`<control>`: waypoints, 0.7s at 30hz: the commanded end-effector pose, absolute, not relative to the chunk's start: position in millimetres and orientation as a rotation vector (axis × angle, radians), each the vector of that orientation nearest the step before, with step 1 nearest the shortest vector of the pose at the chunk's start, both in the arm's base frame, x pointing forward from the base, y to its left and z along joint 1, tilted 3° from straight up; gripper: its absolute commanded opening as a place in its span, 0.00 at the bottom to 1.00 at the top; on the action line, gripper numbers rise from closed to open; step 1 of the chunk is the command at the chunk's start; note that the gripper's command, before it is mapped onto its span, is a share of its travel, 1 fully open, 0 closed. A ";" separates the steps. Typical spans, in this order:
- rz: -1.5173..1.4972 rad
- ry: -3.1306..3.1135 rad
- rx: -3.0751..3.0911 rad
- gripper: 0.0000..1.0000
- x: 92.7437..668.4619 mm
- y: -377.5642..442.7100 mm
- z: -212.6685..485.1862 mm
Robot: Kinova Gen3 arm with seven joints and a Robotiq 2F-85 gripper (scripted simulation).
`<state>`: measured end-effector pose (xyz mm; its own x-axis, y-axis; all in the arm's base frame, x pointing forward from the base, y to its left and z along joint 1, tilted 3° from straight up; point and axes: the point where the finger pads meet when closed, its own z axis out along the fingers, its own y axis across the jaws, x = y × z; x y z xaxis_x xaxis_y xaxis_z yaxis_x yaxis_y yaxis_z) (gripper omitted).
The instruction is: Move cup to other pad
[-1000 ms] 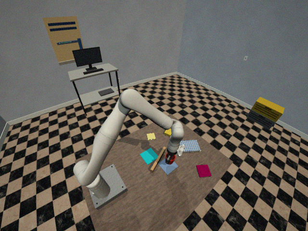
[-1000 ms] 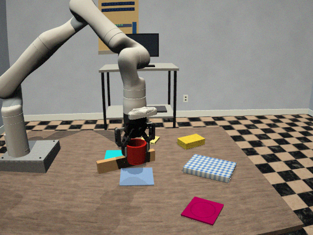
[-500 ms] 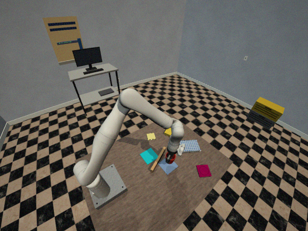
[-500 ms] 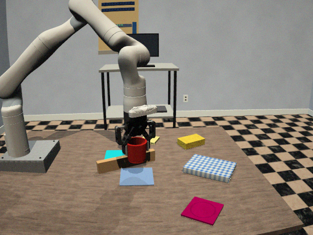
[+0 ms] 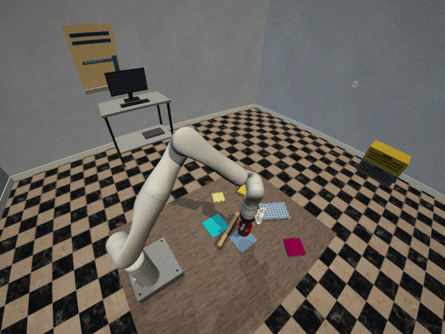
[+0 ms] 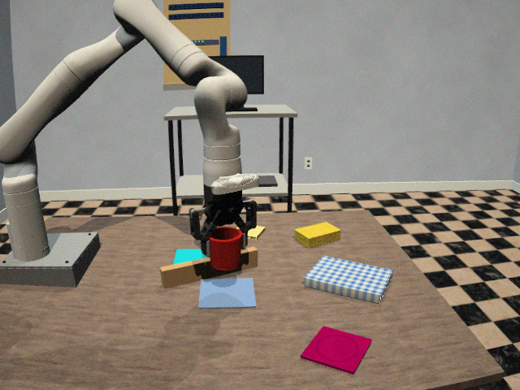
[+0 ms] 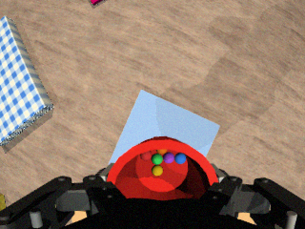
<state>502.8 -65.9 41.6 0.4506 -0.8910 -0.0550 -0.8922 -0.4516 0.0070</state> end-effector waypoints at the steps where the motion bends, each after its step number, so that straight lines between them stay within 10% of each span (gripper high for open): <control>1: 0.077 1.626 -2.658 0.82 500.8 -58.9 43.6; 21: 0.077 1.626 -2.658 0.82 465.3 7.6 47.8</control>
